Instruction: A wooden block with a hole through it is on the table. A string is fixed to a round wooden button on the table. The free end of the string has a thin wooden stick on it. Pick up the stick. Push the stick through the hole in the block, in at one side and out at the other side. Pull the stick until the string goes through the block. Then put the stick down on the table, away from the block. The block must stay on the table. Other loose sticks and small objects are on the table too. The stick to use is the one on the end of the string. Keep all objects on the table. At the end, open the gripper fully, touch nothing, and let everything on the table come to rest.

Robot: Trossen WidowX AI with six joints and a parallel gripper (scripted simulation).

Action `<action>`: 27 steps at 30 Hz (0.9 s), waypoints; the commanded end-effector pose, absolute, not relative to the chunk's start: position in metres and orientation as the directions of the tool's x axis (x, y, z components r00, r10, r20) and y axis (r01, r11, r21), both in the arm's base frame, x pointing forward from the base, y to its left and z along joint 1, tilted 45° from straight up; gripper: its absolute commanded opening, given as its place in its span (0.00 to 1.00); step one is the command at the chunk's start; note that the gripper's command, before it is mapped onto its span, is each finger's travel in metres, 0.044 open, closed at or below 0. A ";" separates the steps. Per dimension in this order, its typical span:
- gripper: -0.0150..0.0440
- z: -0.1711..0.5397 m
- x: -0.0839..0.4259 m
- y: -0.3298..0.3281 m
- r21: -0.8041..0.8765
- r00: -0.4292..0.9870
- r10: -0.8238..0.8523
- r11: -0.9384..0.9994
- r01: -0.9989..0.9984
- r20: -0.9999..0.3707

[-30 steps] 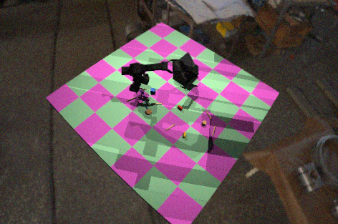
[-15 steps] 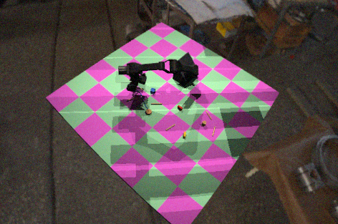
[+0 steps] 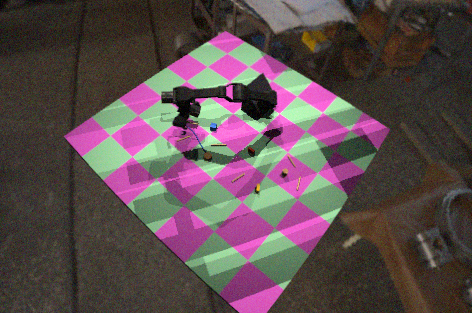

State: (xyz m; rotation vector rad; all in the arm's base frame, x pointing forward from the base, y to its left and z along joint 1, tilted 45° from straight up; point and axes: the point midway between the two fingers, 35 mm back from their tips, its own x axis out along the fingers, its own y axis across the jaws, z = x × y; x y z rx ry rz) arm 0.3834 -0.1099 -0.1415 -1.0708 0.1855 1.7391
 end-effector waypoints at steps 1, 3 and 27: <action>0.25 -0.144 0.386 -0.114 -0.351 -0.062 0.681 -0.452 -0.820 -0.730; 0.25 -0.145 0.387 -0.116 -0.351 -0.062 0.680 -0.452 -0.820 -0.730; 0.25 -0.161 0.393 -0.125 -0.352 -0.059 0.677 -0.452 -0.820 -0.733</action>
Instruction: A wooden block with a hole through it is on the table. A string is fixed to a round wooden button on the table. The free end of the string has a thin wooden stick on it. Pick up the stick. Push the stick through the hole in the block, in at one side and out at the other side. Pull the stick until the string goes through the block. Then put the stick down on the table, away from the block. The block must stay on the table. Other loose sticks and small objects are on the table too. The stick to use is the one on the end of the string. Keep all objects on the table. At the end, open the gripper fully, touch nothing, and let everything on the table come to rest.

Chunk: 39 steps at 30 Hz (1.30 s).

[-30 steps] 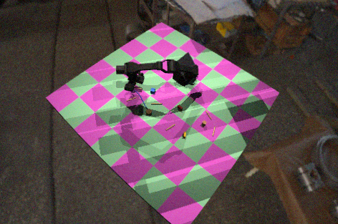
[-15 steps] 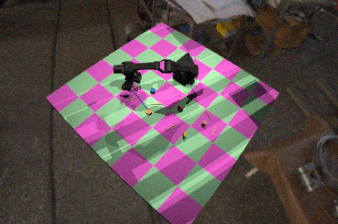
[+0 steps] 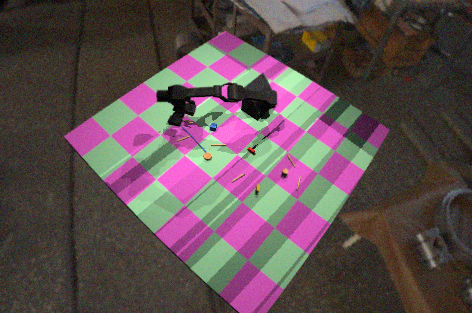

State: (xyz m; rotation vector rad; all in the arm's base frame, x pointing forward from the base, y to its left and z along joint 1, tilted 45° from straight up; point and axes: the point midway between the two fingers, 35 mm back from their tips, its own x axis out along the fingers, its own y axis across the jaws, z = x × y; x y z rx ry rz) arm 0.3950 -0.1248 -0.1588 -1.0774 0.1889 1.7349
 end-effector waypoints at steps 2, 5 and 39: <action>0.25 -0.163 0.391 -0.124 -0.352 -0.059 0.677 -0.452 -0.820 -0.733; 0.25 -0.165 0.389 -0.122 -0.352 -0.059 0.677 -0.452 -0.820 -0.733; 0.25 -0.189 0.359 -0.103 -0.351 -0.064 0.682 -0.452 -0.820 -0.729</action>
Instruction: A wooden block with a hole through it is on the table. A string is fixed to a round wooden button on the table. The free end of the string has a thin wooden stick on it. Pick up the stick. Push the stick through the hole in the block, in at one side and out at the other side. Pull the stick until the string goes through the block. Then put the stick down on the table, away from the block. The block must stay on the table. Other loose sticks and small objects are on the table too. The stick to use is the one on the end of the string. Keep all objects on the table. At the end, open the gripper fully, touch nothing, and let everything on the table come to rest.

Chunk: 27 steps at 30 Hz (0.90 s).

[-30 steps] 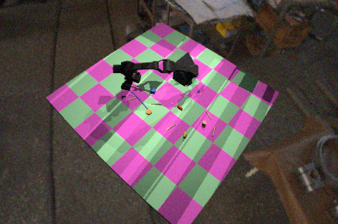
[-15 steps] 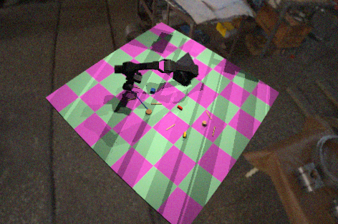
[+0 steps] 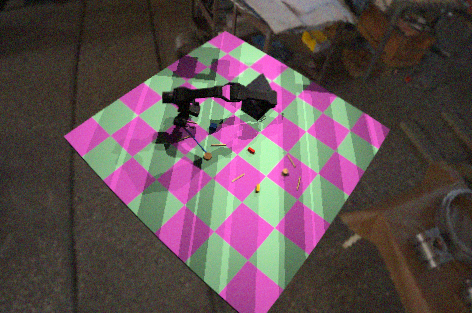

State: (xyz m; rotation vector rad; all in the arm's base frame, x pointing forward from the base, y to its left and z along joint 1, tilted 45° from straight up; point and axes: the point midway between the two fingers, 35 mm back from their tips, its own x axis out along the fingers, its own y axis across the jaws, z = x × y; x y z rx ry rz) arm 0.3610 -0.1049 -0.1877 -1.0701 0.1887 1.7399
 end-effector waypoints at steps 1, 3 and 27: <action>0.25 -0.190 0.358 -0.103 -0.351 -0.064 0.681 -0.452 -0.820 -0.729; 0.25 -0.191 0.356 -0.101 -0.351 -0.063 0.681 -0.452 -0.820 -0.729; 0.25 -0.178 0.343 -0.088 -0.350 -0.063 0.681 -0.452 -0.821 -0.730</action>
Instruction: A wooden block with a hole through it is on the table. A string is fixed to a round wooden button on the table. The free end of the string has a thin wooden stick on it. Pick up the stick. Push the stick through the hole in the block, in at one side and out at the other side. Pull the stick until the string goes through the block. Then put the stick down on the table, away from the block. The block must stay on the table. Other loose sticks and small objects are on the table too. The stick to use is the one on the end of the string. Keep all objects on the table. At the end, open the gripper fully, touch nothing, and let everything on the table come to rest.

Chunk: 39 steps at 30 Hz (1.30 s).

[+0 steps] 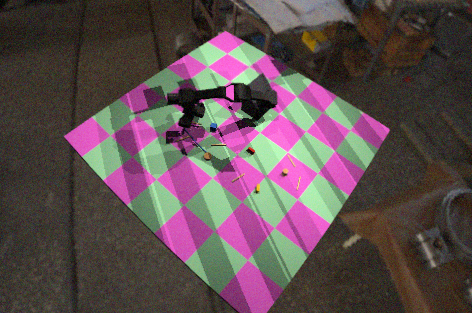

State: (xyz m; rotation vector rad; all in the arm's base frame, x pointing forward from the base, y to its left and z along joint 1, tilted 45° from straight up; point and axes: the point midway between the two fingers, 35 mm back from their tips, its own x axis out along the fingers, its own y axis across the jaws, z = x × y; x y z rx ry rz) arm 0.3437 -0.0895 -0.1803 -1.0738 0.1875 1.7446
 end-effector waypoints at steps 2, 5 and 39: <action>0.25 -0.176 0.342 -0.086 -0.350 -0.063 0.681 -0.451 -0.821 -0.730; 0.25 -0.174 0.340 -0.084 -0.350 -0.063 0.681 -0.451 -0.821 -0.730; 0.25 -0.152 0.316 -0.061 -0.349 -0.061 0.678 -0.451 -0.822 -0.732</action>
